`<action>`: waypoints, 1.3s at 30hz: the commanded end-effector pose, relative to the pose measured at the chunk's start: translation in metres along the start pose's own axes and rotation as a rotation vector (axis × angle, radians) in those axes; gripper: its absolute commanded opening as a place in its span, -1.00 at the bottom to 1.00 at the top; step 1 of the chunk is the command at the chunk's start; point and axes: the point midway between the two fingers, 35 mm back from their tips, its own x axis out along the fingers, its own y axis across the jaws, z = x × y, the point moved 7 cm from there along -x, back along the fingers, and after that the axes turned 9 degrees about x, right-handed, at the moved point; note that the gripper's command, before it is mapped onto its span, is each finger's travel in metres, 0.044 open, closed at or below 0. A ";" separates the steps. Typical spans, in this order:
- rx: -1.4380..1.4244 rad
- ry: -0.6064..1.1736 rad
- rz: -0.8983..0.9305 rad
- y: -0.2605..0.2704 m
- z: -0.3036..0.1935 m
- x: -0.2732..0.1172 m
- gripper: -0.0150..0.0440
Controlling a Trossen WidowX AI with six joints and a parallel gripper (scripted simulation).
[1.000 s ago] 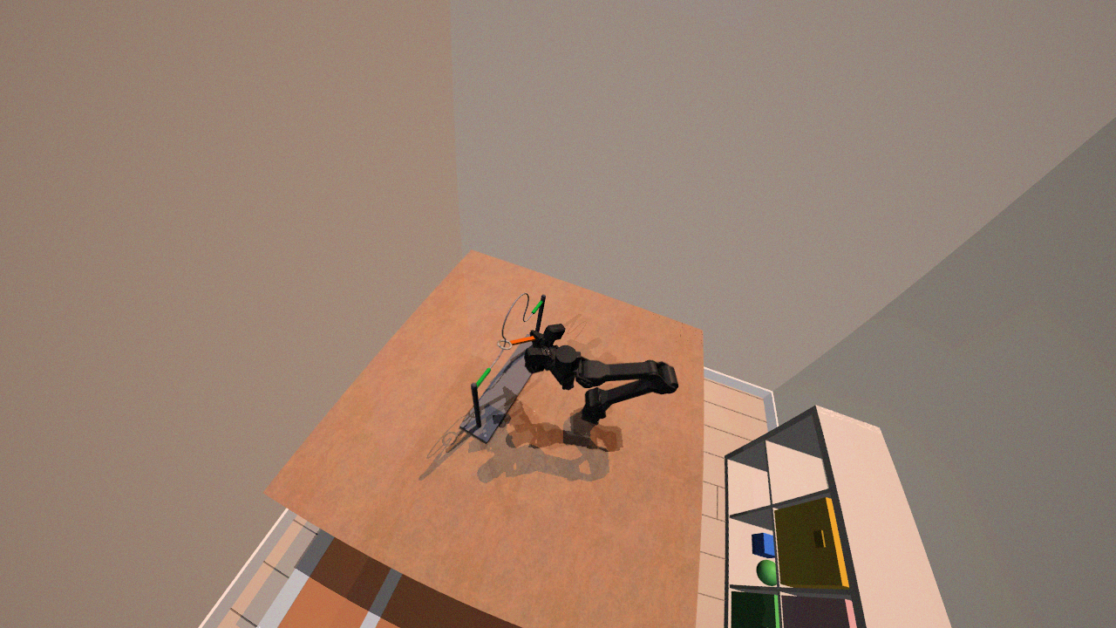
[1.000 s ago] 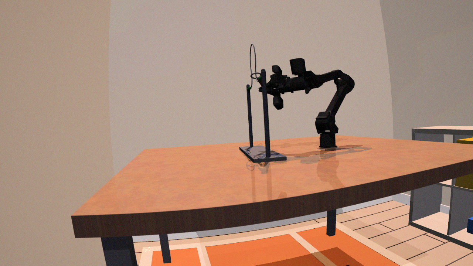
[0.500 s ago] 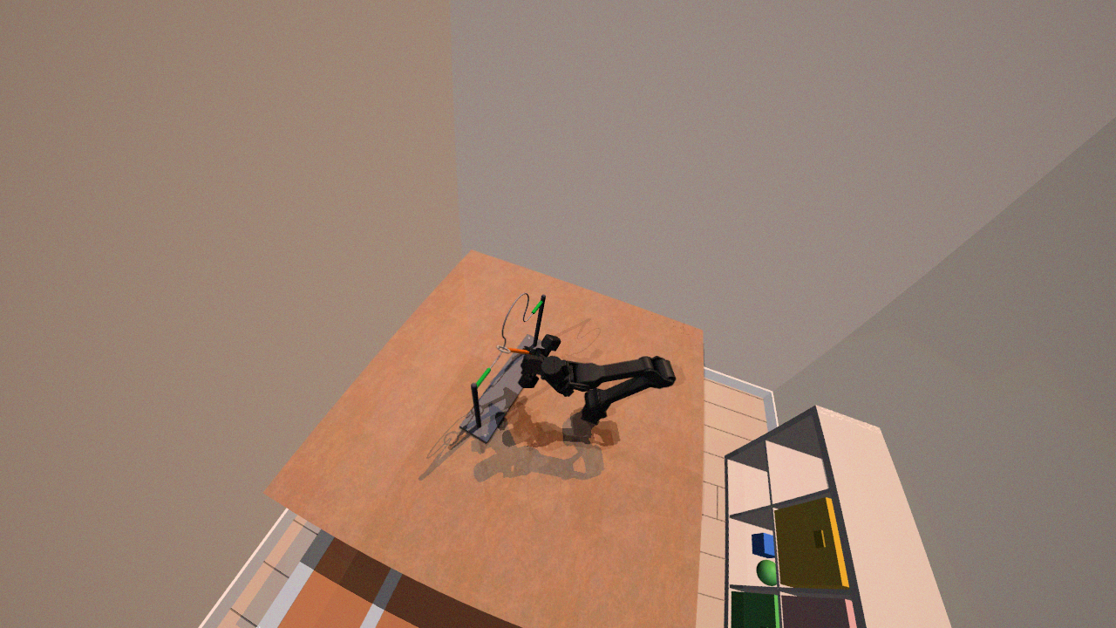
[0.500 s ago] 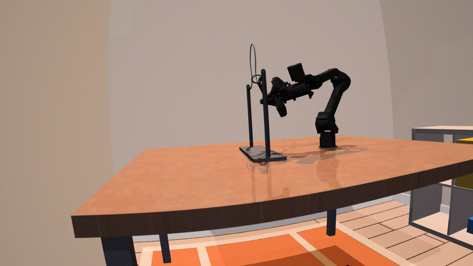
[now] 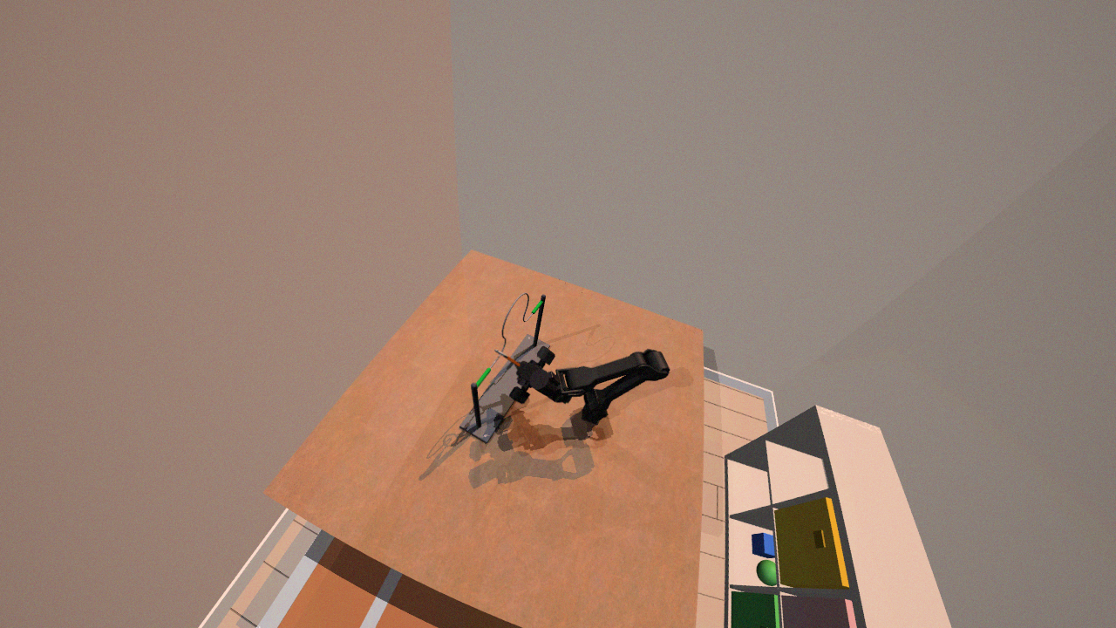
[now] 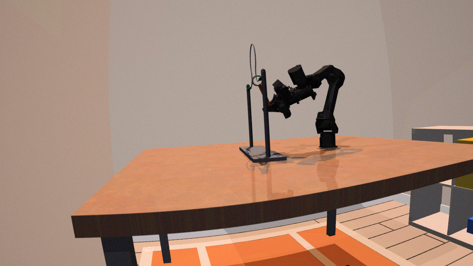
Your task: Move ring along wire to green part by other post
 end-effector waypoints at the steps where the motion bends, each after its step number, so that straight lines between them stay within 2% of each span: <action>1: 0.064 0.016 0.033 0.010 0.000 -0.001 -1.00; 19: 0.330 0.068 0.165 0.050 0.005 -0.012 -1.00; 39: 0.394 0.078 0.196 0.074 0.011 -0.020 -1.00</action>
